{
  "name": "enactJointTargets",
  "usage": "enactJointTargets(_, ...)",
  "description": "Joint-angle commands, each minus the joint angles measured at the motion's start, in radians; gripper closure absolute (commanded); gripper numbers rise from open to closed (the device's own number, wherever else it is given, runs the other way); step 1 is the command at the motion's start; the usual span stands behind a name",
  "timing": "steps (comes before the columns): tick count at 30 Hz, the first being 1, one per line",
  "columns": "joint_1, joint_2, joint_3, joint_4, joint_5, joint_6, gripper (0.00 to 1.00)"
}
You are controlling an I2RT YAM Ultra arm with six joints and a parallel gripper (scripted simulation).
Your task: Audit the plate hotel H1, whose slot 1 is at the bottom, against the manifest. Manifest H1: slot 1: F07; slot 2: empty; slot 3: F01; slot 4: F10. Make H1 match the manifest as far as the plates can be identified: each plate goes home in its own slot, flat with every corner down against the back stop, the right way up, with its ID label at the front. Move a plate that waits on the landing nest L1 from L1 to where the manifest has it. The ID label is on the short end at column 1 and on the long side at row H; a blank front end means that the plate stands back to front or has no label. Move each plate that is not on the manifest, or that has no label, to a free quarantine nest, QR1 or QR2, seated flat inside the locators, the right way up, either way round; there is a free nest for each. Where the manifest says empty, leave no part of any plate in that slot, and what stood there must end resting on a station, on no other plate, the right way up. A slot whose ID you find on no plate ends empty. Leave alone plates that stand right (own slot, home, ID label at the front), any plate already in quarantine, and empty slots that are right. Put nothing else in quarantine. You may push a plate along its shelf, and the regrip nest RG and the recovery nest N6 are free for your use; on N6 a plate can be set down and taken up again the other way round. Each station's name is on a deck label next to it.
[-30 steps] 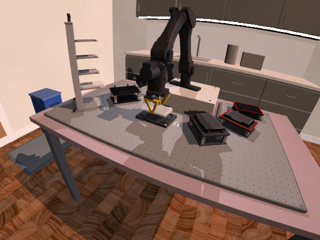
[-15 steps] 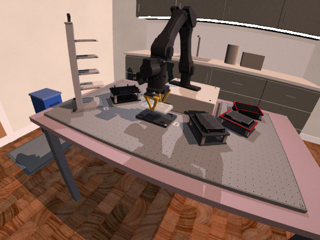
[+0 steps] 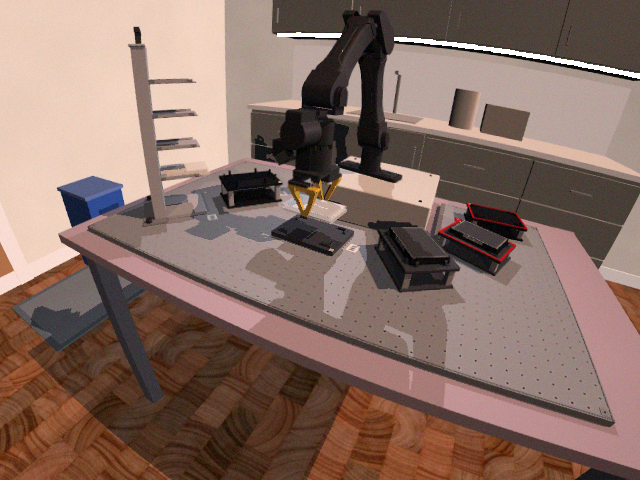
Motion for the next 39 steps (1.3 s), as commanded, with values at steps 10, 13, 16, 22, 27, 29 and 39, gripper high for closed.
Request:
enactJointTargets(10, -0.001, -0.029, 0.024, -0.058, 0.001, 0.0, 0.14)
enactJointTargets(13, -0.001, -0.034, 0.03, -0.069, 0.001, 0.0, 0.14)
enactJointTargets(16, -0.002, -0.048, 0.047, -0.1, 0.001, -0.001, 0.14)
enactJointTargets(22, -0.002, -0.066, 0.071, -0.142, 0.001, -0.001, 0.14)
enactJointTargets(27, -0.003, -0.085, 0.104, -0.194, 0.001, -0.002, 0.14)
enactJointTargets(29, -0.003, -0.092, 0.117, -0.214, 0.001, -0.002, 0.14)
enactJointTargets(39, -0.004, -0.116, 0.176, -0.297, 0.001, -0.003, 0.14)
